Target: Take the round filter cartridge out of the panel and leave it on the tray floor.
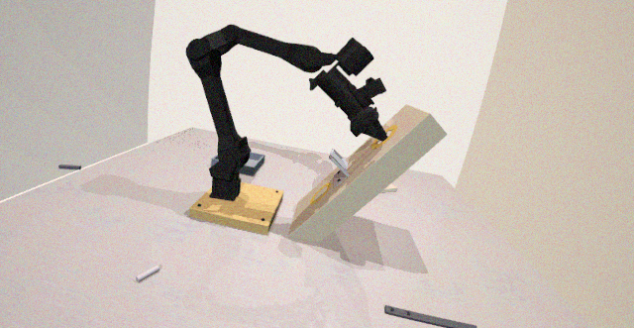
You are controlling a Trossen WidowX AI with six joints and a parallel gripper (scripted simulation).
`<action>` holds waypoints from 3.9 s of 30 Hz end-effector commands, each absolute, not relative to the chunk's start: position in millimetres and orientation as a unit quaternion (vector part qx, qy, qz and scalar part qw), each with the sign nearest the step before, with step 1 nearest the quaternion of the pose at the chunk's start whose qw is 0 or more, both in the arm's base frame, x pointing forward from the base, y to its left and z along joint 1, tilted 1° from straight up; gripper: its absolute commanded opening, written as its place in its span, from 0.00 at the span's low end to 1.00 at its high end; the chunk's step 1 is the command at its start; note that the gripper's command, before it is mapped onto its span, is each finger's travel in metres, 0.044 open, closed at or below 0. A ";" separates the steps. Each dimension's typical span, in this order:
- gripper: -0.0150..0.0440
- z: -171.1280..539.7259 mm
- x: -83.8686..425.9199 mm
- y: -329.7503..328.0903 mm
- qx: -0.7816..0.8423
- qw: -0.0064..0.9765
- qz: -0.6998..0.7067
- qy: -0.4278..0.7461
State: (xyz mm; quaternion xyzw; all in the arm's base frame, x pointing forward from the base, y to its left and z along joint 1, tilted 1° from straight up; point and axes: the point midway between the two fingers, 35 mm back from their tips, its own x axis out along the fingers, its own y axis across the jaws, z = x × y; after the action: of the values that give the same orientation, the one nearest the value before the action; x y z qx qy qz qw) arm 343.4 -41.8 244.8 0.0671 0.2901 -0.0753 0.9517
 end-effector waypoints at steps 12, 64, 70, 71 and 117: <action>0.25 242.5 347.1 -42.1 -0.160 0.941 -0.004 0.299; 0.25 271.7 307.9 -37.1 -0.680 0.669 0.173 0.246; 0.25 284.8 284.5 -34.2 -0.670 0.678 0.170 0.249; 0.25 284.8 284.5 -34.2 -0.670 0.678 0.170 0.249; 0.40 215.2 249.1 -30.1 -0.669 0.678 0.171 0.250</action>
State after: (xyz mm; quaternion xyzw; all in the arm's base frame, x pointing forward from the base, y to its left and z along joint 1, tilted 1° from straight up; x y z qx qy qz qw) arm 251.7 -29.9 219.5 -0.6692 0.2513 0.1748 0.6771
